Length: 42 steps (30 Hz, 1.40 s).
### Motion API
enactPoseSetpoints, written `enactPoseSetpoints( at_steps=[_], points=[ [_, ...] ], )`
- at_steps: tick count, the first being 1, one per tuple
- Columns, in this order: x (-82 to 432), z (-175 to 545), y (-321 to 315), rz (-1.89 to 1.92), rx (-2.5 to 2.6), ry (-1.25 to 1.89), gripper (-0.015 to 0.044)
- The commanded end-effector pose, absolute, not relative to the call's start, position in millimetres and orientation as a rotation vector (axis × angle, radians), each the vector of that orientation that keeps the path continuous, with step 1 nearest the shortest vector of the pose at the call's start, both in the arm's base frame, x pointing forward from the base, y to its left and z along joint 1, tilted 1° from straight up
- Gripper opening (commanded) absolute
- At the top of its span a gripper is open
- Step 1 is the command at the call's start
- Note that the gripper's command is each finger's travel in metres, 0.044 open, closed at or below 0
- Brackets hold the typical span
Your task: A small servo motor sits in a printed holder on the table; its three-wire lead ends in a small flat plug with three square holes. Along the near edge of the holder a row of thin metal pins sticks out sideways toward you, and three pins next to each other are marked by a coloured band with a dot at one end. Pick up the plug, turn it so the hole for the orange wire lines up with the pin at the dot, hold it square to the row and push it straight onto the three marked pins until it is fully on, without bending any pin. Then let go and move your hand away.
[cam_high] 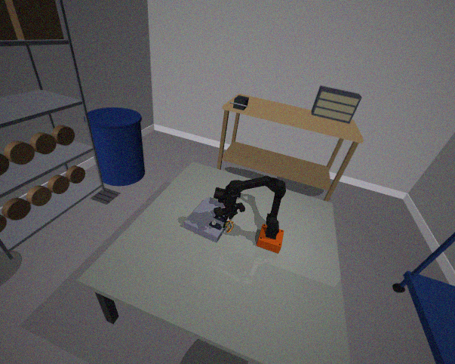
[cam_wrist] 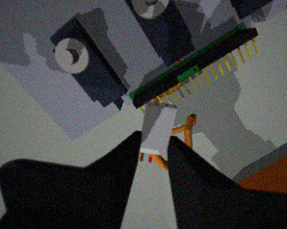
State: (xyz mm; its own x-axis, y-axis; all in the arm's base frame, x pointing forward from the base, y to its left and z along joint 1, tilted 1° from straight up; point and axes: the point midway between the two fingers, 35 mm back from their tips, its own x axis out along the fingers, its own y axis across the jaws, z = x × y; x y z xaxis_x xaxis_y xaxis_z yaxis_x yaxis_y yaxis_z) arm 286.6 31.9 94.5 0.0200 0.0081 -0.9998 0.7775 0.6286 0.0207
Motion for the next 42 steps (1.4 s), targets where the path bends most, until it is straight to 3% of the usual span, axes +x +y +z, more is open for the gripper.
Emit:
enactPoseSetpoints(
  at_steps=[1,21,42],
  points=[
    [272.9,95.1,24.4,-0.572,0.605,1.466,0.0],
    [212.3,81.0,0.6,-0.129,0.146,1.543,0.0],
    [221.7,42.0,-1.1,-0.12,0.137,1.543,0.0]
  ],
)
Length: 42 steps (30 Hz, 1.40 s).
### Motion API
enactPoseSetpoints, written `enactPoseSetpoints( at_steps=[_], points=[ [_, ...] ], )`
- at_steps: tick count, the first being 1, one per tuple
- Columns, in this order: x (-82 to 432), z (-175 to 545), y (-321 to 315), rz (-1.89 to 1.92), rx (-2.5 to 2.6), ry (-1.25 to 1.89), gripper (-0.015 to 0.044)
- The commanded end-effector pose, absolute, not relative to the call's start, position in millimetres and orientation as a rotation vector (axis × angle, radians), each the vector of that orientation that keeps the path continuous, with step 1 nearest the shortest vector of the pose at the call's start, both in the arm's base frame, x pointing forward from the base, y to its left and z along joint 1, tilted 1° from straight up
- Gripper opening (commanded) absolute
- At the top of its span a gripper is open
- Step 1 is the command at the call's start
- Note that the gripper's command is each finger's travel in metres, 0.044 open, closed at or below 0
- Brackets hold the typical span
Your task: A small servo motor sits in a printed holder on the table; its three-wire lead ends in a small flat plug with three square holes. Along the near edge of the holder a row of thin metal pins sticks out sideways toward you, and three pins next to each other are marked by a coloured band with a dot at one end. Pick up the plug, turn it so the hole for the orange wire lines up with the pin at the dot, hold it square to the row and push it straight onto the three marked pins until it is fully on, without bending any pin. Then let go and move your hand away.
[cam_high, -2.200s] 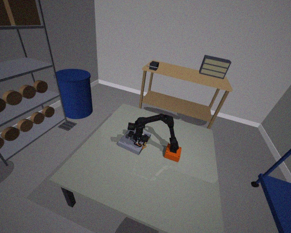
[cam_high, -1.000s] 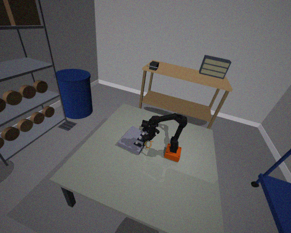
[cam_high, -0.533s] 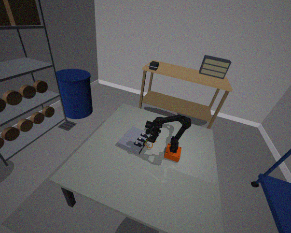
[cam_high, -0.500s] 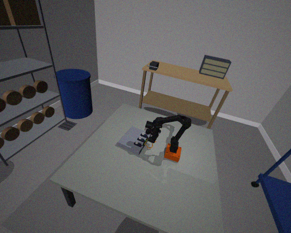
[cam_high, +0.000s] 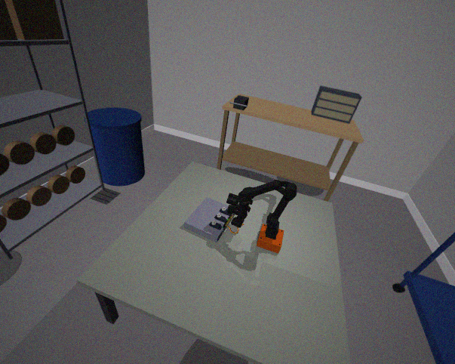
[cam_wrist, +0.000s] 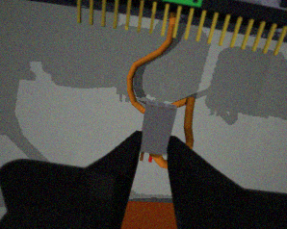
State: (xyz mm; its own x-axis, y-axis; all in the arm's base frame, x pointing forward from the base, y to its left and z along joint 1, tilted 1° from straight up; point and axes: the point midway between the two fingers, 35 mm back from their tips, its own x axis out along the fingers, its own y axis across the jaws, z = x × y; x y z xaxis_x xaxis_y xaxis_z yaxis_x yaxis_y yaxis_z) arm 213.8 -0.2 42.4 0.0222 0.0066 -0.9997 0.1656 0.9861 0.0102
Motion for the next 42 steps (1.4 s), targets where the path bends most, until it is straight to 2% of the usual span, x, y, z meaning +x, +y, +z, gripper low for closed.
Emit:
enactPoseSetpoints(
  at_steps=[1,7,42],
  points=[
    [225.6,42.5,-1.9,-0.12,0.137,1.543,0.0],
    [245.5,45.0,-7.6,-0.12,0.137,1.541,0.0],
    [261.8,45.3,-8.2,-0.12,0.137,1.54,0.0]
  ],
)
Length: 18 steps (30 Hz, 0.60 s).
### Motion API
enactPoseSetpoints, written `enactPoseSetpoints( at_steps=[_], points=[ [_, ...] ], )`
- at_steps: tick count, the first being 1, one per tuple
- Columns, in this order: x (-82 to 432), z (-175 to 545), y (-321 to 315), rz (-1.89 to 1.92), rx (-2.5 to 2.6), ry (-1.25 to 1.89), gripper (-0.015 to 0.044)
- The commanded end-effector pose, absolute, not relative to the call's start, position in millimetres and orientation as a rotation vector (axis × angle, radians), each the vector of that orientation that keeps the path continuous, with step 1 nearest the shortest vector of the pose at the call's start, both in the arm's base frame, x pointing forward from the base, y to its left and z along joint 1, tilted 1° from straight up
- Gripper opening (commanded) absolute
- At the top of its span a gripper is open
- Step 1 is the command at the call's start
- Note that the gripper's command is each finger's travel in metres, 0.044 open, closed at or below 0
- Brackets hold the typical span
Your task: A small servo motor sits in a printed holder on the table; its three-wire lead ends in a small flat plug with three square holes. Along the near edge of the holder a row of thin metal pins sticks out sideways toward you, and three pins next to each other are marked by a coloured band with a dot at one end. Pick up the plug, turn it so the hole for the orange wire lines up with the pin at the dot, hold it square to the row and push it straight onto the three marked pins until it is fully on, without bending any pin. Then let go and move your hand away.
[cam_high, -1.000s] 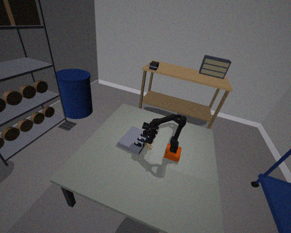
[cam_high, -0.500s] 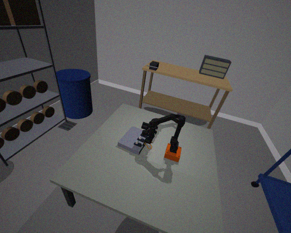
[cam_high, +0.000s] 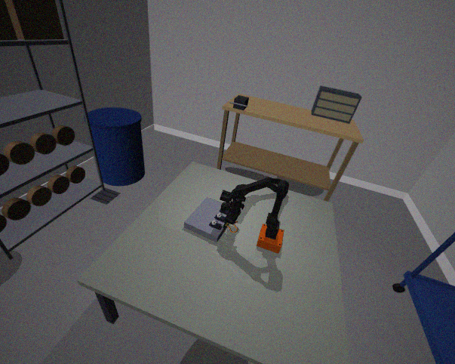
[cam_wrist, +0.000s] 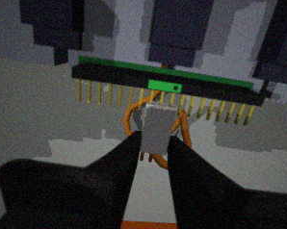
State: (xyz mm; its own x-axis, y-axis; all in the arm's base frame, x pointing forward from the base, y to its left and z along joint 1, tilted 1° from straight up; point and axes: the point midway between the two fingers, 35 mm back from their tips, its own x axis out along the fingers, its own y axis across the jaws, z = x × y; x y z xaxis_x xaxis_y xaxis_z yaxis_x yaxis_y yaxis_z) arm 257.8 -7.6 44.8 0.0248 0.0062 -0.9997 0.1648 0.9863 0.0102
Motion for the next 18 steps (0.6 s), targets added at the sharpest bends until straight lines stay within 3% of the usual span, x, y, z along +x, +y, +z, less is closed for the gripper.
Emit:
enactPoseSetpoints(
  at_steps=[1,15,18],
  points=[
    [262.4,45.3,-8.5,-0.12,0.137,1.54,0.0],
    [271.0,45.4,-10.9,-0.12,0.136,1.539,0.0],
    [266.9,42.4,-8.7,-0.12,0.136,1.54,0.0079]
  ],
)
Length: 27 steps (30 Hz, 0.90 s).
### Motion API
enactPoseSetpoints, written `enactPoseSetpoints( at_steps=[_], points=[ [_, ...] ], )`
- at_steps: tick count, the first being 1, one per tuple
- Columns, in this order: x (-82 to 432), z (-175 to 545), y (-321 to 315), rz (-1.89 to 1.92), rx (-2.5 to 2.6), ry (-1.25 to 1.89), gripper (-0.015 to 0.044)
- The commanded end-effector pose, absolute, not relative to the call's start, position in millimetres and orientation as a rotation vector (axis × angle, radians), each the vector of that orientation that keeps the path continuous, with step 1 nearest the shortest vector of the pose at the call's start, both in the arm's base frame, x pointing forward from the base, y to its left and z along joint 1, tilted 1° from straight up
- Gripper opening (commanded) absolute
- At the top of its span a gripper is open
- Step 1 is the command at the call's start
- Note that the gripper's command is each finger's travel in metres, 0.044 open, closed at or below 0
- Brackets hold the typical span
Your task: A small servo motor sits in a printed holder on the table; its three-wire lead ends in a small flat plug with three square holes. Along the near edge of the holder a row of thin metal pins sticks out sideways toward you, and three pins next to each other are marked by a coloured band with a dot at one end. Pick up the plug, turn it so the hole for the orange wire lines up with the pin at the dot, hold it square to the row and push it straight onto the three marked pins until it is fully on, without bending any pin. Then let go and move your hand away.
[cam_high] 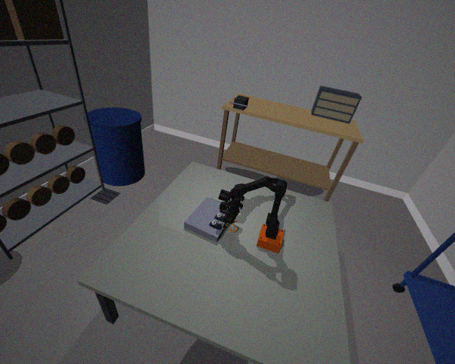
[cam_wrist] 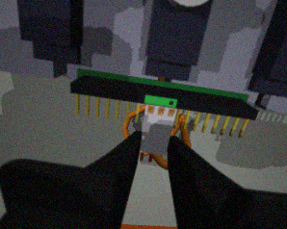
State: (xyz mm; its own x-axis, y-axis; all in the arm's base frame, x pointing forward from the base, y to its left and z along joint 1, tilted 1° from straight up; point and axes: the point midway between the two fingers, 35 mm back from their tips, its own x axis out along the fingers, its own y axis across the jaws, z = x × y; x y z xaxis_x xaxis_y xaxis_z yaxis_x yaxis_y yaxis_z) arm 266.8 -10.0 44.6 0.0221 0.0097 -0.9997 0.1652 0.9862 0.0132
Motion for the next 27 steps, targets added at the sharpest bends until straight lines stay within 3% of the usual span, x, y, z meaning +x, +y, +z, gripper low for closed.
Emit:
enactPoseSetpoints(
  at_steps=[1,14,27],
  points=[
    [266.9,42.4,-8.7,-0.12,0.136,1.54,0.0105],
    [265.4,102.6,-9.2,-0.12,0.136,1.54,0.044],
    [265.4,102.6,-9.2,-0.12,0.136,1.54,0.044]
  ],
)
